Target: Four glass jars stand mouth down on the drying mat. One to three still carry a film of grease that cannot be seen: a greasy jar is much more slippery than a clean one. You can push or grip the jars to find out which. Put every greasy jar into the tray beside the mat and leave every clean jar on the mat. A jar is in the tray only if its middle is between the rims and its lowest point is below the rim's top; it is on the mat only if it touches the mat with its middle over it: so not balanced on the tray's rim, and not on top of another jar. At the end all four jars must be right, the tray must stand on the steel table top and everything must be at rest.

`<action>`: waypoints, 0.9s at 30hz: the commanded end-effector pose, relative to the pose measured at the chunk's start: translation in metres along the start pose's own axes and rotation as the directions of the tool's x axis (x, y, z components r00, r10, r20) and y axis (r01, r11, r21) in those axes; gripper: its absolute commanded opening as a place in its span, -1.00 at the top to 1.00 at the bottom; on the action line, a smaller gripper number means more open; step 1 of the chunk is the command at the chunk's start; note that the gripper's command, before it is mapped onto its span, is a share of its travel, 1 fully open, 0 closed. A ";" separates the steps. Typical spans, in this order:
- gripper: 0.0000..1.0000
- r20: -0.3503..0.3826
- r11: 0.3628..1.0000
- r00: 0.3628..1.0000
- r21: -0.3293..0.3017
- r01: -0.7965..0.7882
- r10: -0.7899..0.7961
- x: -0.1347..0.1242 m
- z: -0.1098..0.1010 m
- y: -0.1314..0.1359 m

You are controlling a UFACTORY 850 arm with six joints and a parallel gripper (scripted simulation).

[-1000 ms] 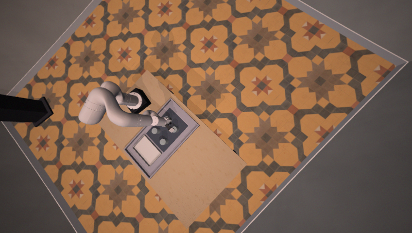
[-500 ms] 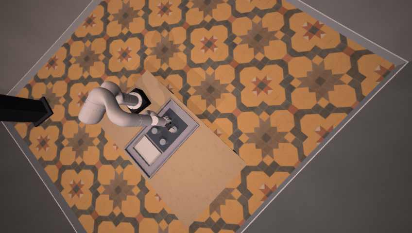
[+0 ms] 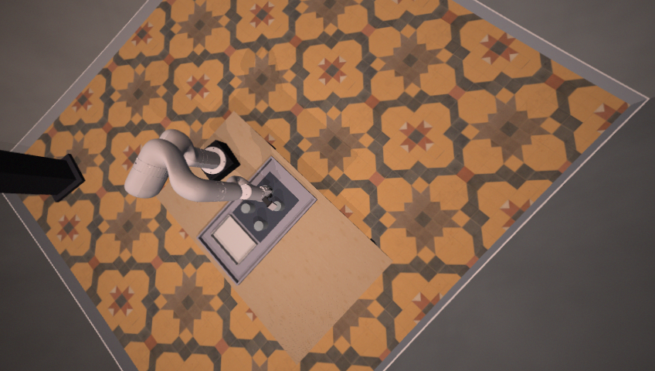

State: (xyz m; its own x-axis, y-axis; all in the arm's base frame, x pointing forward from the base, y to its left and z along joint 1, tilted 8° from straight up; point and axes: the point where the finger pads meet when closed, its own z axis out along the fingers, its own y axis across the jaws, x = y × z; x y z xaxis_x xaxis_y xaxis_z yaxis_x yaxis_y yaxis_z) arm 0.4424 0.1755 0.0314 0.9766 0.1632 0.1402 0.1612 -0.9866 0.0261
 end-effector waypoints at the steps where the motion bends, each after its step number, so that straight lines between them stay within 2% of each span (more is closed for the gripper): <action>1: 1.00 -0.003 1.000 1.000 0.001 0.000 0.000 0.000 0.000 0.000; 27: 1.00 -0.003 1.000 1.000 0.001 0.000 0.000 -0.003 -0.001 0.000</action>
State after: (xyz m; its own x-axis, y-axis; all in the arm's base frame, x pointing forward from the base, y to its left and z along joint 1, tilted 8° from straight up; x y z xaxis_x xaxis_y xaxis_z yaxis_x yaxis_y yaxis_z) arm 0.4393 0.1750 0.0318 0.9764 0.1633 0.1412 0.1612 -0.9866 0.0261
